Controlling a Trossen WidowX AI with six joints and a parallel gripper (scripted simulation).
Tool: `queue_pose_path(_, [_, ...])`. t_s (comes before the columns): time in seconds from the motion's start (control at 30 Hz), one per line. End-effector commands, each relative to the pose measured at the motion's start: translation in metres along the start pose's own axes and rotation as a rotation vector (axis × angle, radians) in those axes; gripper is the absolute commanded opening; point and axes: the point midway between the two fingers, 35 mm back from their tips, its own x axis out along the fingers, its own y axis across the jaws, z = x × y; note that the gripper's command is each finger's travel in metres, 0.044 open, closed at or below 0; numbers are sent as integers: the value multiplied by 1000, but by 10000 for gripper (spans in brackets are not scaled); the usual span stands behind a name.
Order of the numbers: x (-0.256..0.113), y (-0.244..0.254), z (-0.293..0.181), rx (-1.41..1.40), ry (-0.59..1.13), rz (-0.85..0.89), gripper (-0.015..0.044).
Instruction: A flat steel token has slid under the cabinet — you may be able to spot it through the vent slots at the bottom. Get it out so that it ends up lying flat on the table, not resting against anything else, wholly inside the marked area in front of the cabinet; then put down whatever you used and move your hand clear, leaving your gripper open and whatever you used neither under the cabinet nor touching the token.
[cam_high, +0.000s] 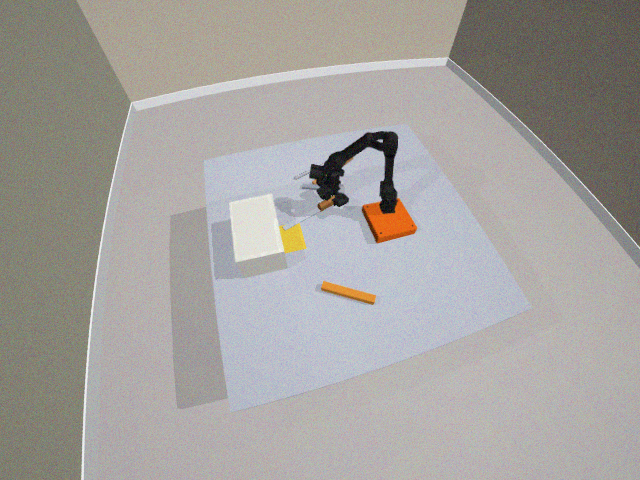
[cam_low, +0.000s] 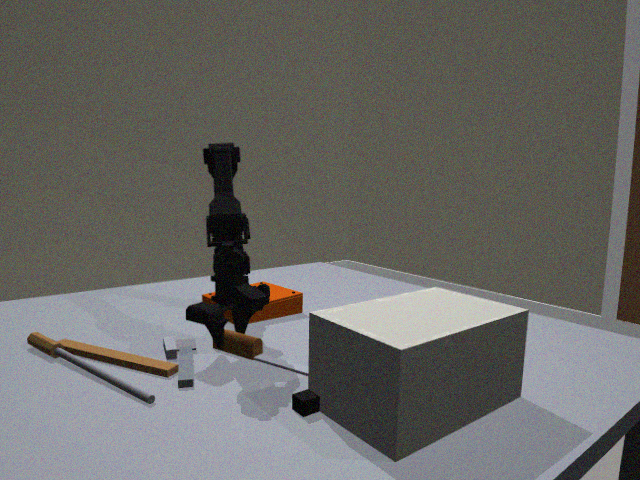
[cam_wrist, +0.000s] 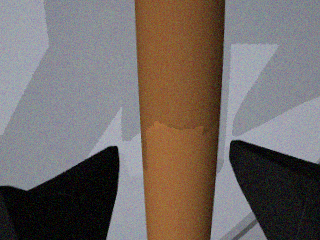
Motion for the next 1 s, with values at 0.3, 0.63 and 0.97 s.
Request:
queue_pose_path(0.3, [4,0,-4,3,2,-3,270])
queue_pose_path(0.63, [1,-2,-1,6,-5,-6,125])
queue_pose_path(0.97, [1,-2,-1,6,-5,-5,0])
